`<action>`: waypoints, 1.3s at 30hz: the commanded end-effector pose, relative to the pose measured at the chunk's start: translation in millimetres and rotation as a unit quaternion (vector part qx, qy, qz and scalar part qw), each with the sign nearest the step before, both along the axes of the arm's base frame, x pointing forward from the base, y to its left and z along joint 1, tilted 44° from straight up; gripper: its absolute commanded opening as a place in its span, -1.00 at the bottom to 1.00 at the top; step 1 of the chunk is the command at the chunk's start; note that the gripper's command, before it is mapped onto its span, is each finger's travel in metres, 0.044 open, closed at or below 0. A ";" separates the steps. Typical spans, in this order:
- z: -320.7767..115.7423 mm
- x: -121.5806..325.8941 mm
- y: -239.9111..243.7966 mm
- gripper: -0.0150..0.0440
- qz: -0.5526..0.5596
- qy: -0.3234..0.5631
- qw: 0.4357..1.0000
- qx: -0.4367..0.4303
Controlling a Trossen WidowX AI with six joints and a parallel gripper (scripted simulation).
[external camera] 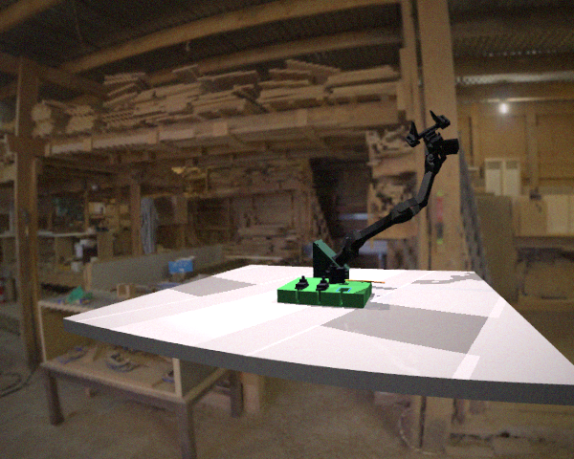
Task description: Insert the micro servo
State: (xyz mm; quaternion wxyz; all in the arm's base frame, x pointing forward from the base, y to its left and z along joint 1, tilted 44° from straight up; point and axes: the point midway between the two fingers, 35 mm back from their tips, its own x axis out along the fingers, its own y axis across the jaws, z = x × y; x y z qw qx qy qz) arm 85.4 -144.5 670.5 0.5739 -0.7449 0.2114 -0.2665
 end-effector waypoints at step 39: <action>-36.5 6.8 -75.4 1.00 0.059 -0.083 0.991 0.087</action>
